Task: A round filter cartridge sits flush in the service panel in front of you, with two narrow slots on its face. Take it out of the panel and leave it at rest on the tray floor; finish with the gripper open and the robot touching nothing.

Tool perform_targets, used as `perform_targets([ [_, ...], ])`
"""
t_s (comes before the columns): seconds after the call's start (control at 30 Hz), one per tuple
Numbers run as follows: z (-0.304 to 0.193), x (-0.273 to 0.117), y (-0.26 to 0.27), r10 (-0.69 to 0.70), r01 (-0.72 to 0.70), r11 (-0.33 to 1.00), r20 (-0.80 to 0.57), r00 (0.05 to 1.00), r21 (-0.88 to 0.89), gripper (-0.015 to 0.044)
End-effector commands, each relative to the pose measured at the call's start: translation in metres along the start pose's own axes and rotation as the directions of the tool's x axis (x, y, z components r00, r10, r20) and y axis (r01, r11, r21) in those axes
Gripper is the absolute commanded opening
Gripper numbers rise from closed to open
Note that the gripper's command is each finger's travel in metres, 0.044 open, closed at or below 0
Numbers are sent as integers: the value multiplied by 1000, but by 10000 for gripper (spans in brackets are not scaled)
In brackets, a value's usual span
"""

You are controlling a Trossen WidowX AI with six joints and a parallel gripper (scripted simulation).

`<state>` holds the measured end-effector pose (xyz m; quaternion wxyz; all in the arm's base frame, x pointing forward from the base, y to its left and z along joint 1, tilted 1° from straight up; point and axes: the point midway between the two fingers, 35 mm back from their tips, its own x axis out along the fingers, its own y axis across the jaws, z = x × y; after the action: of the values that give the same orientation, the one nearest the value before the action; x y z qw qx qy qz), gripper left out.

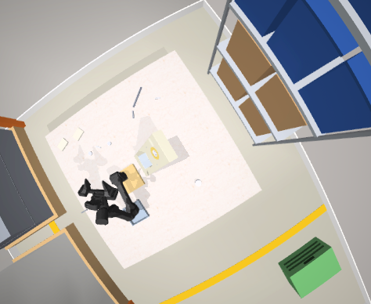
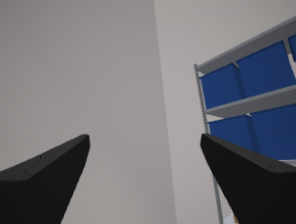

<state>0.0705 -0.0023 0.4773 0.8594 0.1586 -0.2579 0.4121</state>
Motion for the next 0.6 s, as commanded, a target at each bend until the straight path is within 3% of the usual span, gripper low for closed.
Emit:
perform_targets([
  [0.0, -1, 1, 1, -2, 2, 1000, -5, 1000, -3, 374],
  [0.37, -70, 53, 15, -247, 217, 968, -312, 917, -127, 88],
  [0.57, -116, 71, -21, -445, 437, 890, -456, 771, -129, 88],
])
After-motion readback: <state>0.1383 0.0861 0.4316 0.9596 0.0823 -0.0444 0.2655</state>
